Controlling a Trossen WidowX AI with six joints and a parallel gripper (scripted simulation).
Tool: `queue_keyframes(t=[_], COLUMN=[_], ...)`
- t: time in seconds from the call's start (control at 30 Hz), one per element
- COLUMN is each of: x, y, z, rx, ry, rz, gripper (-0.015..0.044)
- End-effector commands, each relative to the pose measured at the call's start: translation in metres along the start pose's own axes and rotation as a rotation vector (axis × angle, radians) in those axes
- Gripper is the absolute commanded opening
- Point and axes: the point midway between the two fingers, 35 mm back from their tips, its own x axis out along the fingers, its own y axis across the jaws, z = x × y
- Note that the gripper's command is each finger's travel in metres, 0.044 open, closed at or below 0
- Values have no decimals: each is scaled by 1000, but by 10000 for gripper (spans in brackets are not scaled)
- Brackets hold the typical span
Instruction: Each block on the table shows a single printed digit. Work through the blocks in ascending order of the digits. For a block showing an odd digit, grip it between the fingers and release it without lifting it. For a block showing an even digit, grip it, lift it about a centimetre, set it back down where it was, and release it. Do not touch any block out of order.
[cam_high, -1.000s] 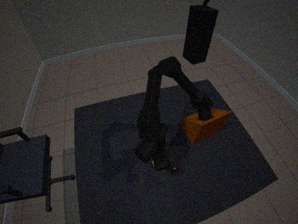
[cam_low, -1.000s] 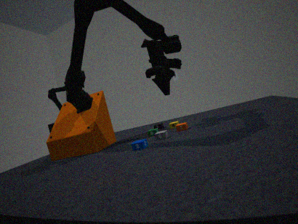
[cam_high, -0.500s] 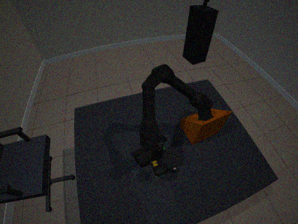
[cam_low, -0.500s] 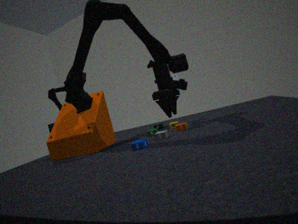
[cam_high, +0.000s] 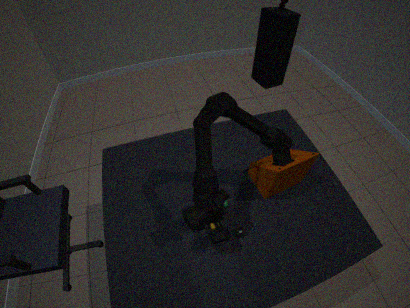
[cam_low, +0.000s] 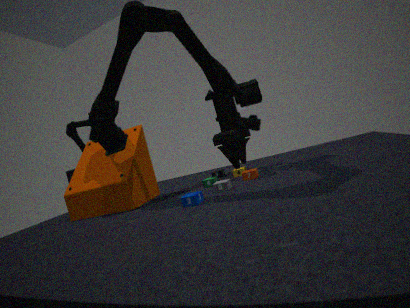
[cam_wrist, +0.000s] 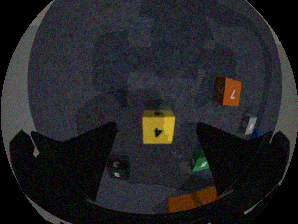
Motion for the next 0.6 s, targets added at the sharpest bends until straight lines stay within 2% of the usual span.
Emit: queue_keyframes(t=[0.0, 0.2, 0.57], x=[9, 16, 16], y=[-1, -2, -2], z=[-4, -5, -5], rx=[-11, -11, -11], ry=[11, 11, 11], rz=[-9, -10, -10], gripper=[400, 400, 120])
